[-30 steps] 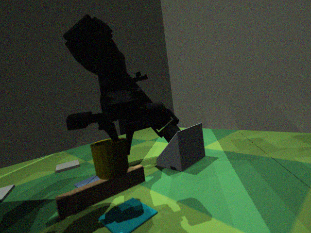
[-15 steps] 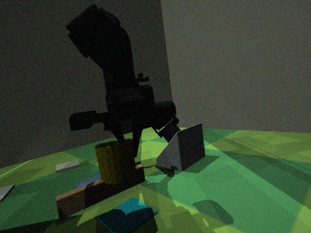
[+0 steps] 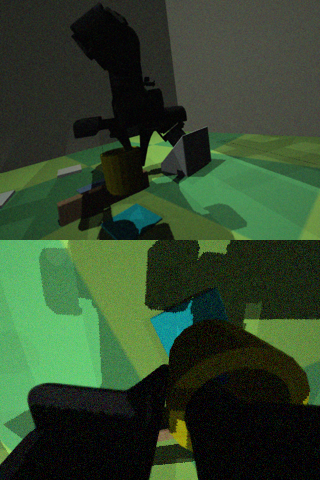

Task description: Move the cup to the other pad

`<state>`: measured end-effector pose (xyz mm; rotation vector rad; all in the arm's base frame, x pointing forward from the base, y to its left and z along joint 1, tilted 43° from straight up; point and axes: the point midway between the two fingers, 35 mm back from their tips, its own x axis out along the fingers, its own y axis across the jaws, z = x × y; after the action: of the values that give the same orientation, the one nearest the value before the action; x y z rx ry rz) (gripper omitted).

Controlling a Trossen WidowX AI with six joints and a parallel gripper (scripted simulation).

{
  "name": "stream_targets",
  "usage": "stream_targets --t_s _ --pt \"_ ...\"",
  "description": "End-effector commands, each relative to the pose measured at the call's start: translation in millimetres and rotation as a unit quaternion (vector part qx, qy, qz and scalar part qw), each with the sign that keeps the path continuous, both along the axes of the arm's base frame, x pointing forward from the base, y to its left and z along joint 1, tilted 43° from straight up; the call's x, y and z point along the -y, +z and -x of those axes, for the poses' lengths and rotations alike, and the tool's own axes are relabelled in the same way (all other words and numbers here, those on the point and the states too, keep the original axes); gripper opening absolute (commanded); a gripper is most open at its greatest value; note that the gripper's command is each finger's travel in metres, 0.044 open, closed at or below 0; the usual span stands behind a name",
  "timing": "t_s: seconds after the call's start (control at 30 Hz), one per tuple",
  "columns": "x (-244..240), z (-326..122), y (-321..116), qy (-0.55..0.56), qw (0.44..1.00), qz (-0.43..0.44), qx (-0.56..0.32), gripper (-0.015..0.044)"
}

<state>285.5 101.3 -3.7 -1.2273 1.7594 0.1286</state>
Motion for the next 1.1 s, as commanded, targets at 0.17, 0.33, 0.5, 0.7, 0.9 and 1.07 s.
stream_targets --t_s 0.17,0.33,0.5,0.7,0.9,1.07 --pt "8 1 -10 0.001 1.000 0.001 -0.003 0.0000" --pt "13 1 -16 0.001 1.000 0.001 -0.003 0.0000" --pt "17 1 -21 0.001 1.000 0.001 -0.003 0.0000" --pt "23 2 -27 0.001 1.000 0.001 -0.003 0.0000" --pt "29 2 -33 0.001 1.000 0.001 -0.003 0.0000" --pt "34 3 -38 0.001 1.000 0.002 -0.003 0.0000"
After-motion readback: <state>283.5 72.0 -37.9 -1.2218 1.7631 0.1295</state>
